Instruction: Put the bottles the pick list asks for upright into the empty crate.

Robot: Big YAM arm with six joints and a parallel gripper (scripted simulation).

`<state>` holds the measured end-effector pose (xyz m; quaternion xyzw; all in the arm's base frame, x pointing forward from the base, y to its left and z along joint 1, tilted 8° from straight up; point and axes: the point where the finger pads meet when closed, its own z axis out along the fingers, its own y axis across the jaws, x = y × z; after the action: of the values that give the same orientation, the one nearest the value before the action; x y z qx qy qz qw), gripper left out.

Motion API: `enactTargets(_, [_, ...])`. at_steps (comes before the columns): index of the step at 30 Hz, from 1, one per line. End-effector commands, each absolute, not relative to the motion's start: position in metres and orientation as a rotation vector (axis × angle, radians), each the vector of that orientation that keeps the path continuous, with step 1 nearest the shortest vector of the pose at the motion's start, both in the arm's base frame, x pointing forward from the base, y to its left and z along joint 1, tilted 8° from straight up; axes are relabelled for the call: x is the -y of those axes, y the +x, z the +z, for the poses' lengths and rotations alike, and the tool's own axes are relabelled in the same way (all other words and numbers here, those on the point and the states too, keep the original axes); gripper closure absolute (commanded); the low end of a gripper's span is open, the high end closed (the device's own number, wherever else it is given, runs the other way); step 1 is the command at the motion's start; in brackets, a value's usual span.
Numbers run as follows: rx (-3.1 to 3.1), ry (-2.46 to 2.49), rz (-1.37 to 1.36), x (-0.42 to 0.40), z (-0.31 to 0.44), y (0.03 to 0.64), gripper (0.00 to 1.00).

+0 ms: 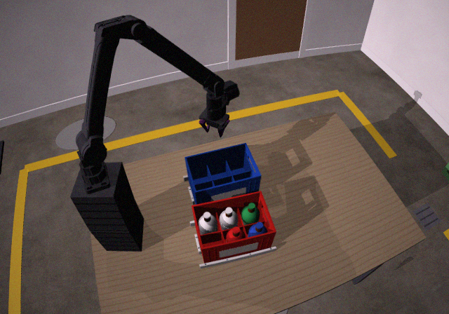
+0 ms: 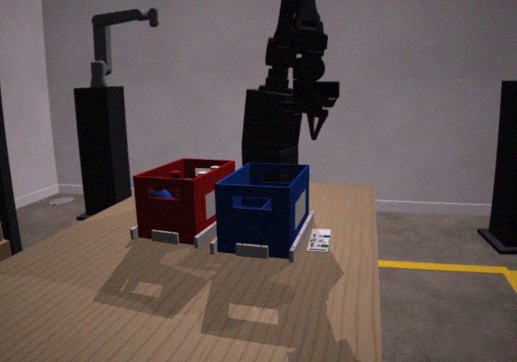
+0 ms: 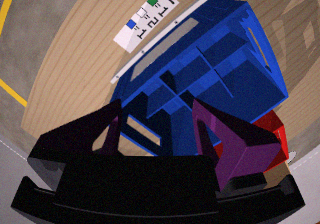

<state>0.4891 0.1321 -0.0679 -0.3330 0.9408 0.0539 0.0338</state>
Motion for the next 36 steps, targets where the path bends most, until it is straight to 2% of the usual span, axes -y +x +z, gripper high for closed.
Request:
enactTargets(1, [-2.924,-0.787,0.167,-0.115,-0.052,0.5,0.39])
enactTargets(27, [-3.057,0.31,0.208,0.006,-0.048,0.488,0.39])
enactTargets(36, [-3.037,0.29,0.204,0.044,-0.04,0.503,0.39])
